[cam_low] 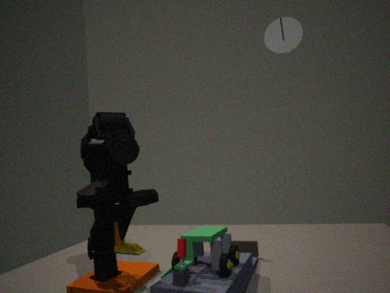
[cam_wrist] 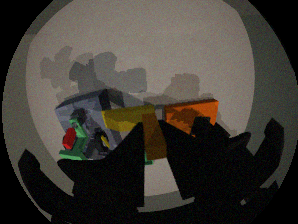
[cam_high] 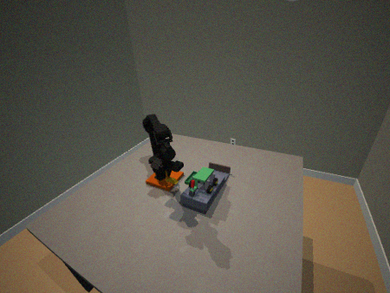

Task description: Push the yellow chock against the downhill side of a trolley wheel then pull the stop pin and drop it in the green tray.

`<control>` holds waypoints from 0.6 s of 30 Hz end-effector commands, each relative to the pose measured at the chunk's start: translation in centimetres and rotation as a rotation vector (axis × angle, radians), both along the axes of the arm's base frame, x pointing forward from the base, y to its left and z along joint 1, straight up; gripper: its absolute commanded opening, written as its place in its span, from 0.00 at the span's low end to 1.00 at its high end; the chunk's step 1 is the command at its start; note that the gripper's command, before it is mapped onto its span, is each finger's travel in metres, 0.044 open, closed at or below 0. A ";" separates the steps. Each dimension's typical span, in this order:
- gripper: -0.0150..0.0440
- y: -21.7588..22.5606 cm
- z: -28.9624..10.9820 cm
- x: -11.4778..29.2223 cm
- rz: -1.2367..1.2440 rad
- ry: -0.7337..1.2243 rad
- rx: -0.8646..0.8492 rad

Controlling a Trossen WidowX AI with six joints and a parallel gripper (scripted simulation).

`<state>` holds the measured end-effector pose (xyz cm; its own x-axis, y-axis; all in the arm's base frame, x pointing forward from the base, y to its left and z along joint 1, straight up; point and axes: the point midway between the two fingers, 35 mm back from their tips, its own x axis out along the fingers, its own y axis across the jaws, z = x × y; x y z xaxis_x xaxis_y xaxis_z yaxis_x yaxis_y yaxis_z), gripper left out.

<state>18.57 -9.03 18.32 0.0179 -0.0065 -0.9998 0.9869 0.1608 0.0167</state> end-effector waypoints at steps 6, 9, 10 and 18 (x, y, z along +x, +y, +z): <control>0.25 0.0 0.6 0.1 0.021 0.001 0.004; 0.25 0.0 0.6 0.1 0.110 0.001 0.002; 0.25 0.0 0.6 0.1 0.144 0.001 0.001; 0.25 0.0 0.6 0.1 0.419 0.003 -0.004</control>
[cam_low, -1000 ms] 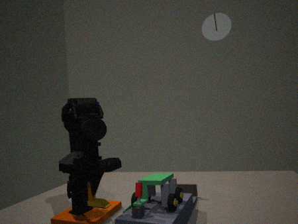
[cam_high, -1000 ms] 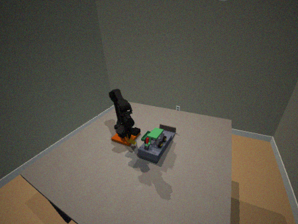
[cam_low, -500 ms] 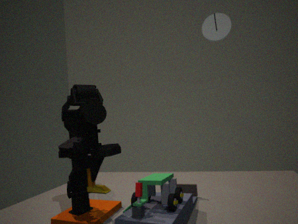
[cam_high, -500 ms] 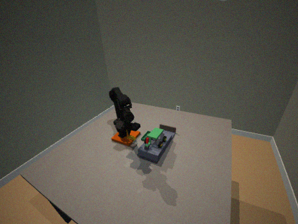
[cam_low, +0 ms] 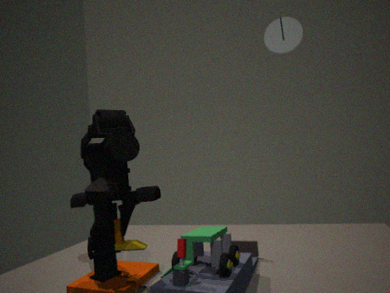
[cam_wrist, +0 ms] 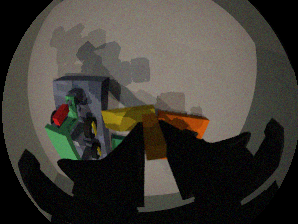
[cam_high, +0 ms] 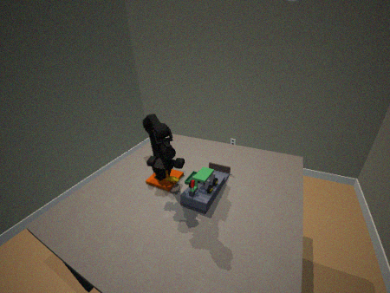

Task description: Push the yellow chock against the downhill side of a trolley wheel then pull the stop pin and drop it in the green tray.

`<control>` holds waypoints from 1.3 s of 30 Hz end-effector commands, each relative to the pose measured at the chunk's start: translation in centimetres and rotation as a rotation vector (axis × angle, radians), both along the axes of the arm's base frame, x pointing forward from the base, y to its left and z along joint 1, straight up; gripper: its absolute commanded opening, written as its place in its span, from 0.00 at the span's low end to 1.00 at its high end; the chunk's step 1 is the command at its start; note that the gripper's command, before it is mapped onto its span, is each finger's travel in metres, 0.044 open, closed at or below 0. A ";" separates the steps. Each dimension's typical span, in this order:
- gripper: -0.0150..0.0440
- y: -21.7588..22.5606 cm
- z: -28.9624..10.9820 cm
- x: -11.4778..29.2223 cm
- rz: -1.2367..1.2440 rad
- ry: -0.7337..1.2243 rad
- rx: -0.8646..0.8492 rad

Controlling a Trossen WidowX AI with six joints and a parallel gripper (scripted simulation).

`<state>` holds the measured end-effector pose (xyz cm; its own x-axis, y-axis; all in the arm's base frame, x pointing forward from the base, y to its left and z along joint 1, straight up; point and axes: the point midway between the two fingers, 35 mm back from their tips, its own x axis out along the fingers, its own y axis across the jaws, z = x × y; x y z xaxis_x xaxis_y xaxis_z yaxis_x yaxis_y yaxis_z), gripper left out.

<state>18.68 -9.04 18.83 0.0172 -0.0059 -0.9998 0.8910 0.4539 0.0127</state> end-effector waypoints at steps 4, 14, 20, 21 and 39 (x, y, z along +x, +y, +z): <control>0.25 0.1 0.1 0.0 0.245 0.001 -0.002; 0.25 0.1 0.1 0.0 0.584 0.002 -0.008; 0.25 0.1 0.1 0.0 0.787 0.003 -0.011; 0.25 0.1 0.1 0.0 0.821 0.003 -0.012; 0.25 0.1 0.1 0.0 1.338 0.005 -0.022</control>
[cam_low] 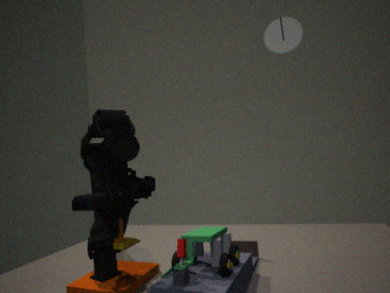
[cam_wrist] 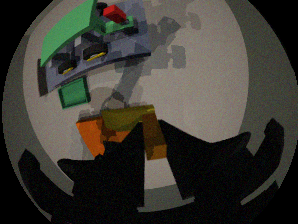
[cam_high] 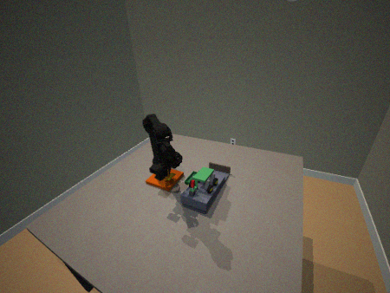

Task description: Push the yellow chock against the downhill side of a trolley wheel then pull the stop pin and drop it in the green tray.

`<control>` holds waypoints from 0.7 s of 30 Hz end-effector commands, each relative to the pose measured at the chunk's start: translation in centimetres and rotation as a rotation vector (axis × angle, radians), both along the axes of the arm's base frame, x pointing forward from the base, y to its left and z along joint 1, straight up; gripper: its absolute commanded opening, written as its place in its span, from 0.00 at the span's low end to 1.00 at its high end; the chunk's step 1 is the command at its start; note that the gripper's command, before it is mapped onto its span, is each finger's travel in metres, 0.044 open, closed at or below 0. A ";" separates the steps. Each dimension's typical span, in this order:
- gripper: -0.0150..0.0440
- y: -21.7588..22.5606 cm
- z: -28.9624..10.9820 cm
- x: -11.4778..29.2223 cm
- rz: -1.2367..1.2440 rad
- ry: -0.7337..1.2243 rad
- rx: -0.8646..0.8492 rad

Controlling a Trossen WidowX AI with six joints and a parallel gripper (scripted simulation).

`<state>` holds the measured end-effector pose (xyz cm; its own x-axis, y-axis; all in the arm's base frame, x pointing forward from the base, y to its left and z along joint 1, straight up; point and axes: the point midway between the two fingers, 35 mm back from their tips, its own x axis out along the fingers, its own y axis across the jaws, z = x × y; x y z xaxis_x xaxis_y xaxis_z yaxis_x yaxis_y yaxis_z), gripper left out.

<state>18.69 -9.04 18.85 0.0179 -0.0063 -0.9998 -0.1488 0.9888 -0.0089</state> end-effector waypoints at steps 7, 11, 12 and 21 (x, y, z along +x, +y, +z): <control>0.25 0.1 0.0 0.0 0.328 0.001 -0.003; 0.25 0.1 0.0 0.0 0.464 0.001 -0.005; 0.25 0.1 0.0 0.0 0.498 0.002 -0.006; 0.25 0.1 0.0 0.0 0.803 0.003 -0.011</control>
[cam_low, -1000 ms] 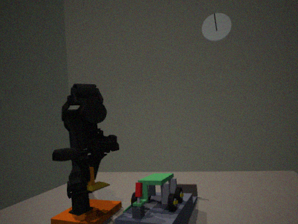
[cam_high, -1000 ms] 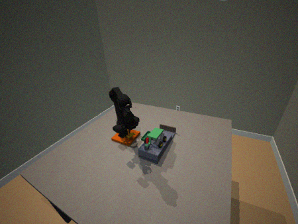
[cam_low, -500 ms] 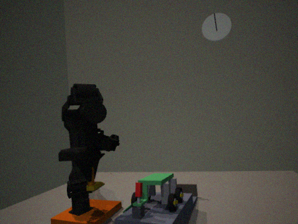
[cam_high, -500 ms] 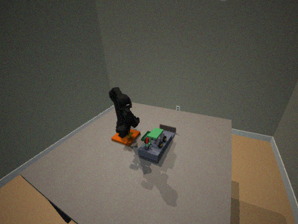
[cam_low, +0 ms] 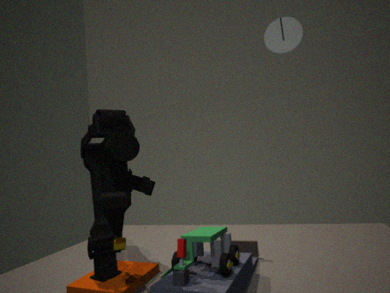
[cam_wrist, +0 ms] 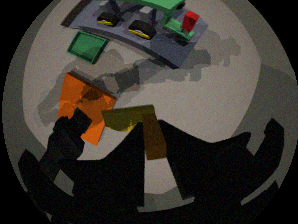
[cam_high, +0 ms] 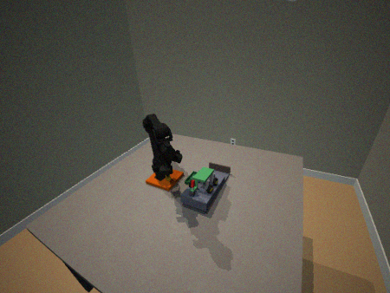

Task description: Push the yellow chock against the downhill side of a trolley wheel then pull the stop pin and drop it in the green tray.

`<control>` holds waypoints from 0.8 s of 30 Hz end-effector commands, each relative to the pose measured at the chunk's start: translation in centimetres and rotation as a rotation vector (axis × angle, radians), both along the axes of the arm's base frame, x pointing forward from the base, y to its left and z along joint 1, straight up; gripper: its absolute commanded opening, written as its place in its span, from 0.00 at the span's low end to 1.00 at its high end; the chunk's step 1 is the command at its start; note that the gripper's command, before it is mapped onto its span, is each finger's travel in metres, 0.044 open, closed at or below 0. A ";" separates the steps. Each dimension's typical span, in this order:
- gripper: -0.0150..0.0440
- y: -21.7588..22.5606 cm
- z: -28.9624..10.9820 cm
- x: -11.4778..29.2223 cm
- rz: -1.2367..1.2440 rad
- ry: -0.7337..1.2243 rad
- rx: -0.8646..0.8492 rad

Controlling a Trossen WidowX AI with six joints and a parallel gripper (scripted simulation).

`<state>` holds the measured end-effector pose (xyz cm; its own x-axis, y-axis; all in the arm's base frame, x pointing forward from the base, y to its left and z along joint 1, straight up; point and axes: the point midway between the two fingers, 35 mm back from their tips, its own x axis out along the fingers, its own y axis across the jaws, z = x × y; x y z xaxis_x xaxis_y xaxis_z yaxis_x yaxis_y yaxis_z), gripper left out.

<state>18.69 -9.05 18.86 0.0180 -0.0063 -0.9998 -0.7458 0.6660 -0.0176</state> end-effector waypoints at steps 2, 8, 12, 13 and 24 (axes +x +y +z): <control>0.25 0.1 0.0 0.0 0.179 0.000 0.001; 0.25 0.1 0.0 0.0 0.380 0.001 -0.003; 0.25 0.1 0.0 0.0 0.514 0.002 -0.005; 0.25 0.1 0.0 0.0 0.547 0.002 -0.005; 0.25 0.1 0.0 0.0 0.909 0.004 -0.011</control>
<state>18.69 -9.05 18.86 0.0184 -0.0050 -0.9998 -0.9969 -0.0768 -0.0179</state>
